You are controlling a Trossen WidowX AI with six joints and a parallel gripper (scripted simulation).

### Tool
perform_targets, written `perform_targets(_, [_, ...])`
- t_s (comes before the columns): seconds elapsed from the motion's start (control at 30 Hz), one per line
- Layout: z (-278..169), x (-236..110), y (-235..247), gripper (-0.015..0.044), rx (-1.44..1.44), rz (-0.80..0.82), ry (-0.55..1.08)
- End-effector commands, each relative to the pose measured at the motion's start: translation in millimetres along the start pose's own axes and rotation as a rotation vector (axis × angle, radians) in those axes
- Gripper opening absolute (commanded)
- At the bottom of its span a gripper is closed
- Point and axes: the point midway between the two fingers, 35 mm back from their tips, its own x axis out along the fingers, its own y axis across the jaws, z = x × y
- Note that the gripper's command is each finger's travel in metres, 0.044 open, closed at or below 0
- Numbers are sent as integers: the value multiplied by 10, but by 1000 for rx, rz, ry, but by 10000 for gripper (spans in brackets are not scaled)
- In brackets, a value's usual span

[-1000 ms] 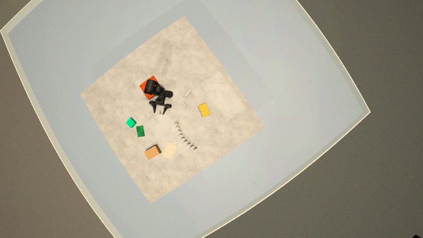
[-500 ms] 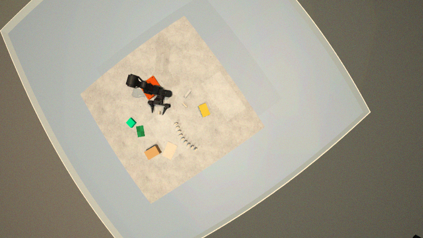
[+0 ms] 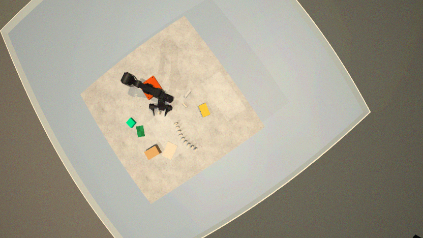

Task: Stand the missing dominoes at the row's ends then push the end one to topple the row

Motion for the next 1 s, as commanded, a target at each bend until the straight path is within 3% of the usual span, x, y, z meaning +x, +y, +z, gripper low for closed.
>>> perform_targets(0.0, [26, 160, 86, 440, -433, 157, 299])
perform_targets(0.23, [106, 133, -26, 440, -844, 585, 590])
perform_targets(0.43, [328, -86, -401, 440, -943, 1014, 632])
perform_targets(0.57, [377, -132, -468, 440, -975, 1093, 599])
perform_targets(0.97, [377, -132, -468, 440, -975, 1093, 599])
